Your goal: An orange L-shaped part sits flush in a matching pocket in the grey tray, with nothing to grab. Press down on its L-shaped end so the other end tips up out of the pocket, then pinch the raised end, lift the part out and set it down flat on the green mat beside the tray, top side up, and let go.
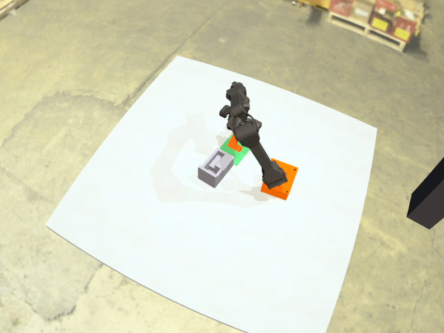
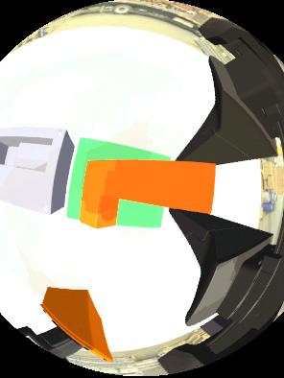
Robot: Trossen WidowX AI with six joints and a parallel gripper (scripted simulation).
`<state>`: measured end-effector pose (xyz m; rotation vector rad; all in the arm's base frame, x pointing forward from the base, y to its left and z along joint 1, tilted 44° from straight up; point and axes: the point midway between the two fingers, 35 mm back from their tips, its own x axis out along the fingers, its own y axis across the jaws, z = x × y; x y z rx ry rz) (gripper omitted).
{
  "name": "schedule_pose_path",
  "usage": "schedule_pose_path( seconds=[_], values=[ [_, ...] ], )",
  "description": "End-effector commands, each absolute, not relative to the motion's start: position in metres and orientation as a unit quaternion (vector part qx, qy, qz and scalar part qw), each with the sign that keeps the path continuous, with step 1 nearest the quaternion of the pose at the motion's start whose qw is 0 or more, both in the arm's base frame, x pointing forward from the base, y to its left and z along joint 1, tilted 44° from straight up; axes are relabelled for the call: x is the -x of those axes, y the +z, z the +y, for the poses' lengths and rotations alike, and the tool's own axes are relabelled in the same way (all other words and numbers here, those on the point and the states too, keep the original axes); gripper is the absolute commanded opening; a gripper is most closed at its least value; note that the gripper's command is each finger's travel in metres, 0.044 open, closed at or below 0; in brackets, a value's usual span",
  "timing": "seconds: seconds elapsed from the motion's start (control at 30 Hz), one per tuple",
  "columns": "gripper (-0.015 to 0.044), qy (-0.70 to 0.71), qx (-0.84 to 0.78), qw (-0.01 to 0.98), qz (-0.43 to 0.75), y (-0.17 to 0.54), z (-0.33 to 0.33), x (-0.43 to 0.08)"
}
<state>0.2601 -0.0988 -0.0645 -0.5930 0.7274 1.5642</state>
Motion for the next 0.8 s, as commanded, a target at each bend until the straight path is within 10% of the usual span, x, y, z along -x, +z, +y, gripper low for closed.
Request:
schedule_pose_path(
  seconds=[0.0, 0.77],
  values=[
    [0.0, 0.677, 0.254, 0.614, 0.316, -0.069, -0.094, -0.259],
    [0.0, 0.678, 0.253, 0.614, 0.315, -0.094, -0.07, -0.255]
  ],
)
